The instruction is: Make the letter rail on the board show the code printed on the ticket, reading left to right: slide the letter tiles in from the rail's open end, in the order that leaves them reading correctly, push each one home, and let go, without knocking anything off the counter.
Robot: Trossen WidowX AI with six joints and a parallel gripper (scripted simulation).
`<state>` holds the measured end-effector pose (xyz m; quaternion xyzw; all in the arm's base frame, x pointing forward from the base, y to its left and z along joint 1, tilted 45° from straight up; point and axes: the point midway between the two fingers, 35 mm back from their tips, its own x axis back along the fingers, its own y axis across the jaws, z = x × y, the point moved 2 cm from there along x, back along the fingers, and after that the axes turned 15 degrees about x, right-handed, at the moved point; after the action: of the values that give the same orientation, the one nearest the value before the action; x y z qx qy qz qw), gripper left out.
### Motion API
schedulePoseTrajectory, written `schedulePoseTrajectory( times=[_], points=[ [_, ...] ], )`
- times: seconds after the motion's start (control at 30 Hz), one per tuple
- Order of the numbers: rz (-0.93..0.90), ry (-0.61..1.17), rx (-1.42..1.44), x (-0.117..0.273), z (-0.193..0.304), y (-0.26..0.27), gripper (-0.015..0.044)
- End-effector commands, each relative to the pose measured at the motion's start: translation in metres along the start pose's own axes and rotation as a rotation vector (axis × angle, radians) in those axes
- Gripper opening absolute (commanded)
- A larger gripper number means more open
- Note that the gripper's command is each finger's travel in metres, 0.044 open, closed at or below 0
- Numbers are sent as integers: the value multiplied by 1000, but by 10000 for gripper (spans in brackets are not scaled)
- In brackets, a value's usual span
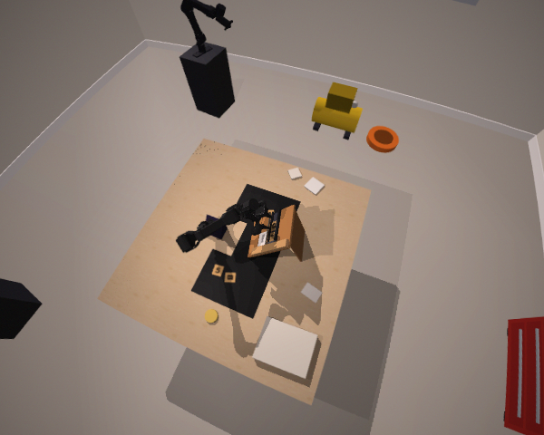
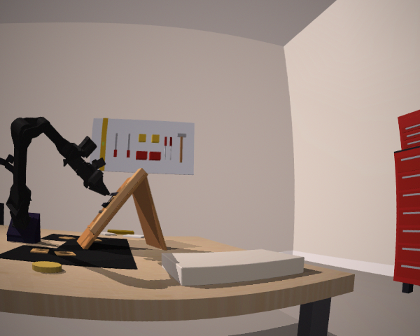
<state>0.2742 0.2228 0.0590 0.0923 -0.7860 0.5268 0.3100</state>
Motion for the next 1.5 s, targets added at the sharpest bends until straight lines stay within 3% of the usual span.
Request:
schedulePoseTrajectory(
  times=[0.0,0.6,0.97,1.23,1.47],
  points=[
    [5,4,-3,3,0,0,295],
    [4,4,-2,20,1,-2,295],
    [-1,1,0,18,0,0,6],
    [-4,5,0,18,-1,0,0],
    [-106,177,-7,5,-23,15,0]
  ],
)
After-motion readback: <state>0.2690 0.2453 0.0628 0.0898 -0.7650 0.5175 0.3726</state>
